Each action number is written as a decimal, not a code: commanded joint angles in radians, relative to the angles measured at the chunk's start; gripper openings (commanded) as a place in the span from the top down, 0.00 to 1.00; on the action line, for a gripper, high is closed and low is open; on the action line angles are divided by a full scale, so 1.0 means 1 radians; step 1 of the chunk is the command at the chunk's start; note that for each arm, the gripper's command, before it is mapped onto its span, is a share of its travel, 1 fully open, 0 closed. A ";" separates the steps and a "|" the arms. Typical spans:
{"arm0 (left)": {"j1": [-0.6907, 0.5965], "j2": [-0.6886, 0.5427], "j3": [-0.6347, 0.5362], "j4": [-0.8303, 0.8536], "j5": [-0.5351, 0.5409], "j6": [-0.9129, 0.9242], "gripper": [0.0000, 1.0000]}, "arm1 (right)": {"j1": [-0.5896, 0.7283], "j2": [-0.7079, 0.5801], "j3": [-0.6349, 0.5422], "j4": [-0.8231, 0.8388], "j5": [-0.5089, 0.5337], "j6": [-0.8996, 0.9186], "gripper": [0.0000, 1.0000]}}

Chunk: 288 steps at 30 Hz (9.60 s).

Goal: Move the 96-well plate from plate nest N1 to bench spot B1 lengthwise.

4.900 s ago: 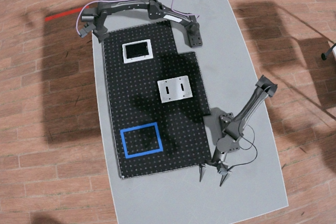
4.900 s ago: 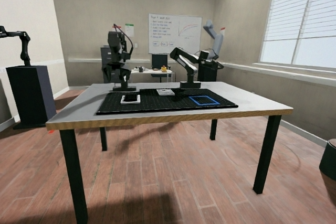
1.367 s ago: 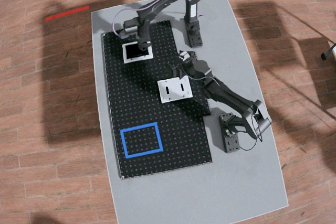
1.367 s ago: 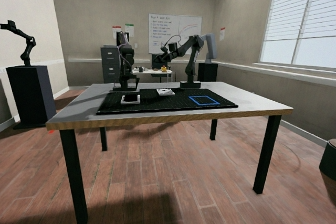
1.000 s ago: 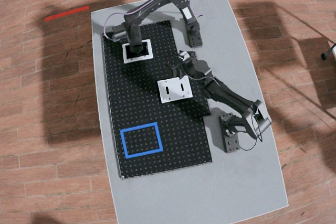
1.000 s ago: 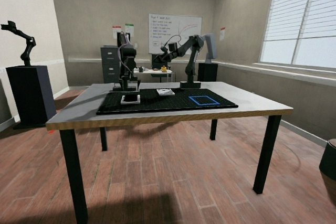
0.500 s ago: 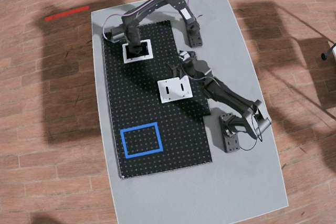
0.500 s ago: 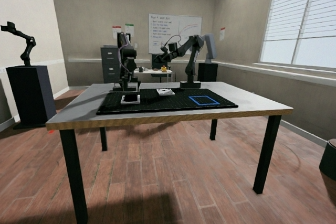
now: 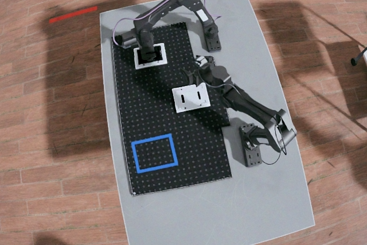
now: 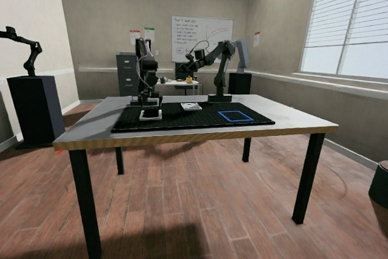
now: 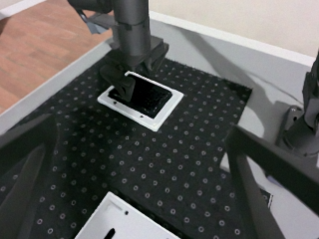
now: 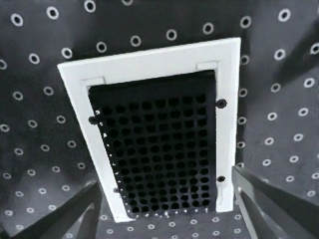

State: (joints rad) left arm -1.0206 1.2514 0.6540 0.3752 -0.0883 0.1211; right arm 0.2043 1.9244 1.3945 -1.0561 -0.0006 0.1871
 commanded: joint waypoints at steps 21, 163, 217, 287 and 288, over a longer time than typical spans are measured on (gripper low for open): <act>-0.002 0.002 0.030 0.012 -0.002 0.006 0.00 | -0.002 0.019 -0.063 0.115 0.001 0.005 0.09; 0.496 -0.865 0.446 -1.568 0.338 0.173 0.00 | 0.883 0.112 0.086 0.062 0.007 0.870 0.21; 0.496 -0.865 0.446 -1.568 0.338 0.173 0.00 | 0.885 0.045 0.370 -0.269 0.002 0.871 0.00; 0.114 0.123 0.087 -0.601 0.008 -0.008 0.00 | -0.210 -0.871 -0.352 1.059 0.002 -0.187 0.00; 0.114 0.123 0.087 -0.601 0.008 -0.008 0.00 | -0.210 -0.878 -0.352 1.060 0.002 -0.187 0.00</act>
State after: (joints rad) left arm -0.8993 1.3830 0.7334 -0.2424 -0.0715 0.1184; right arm 0.0063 1.0485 1.0500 -0.0284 0.0257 -0.0006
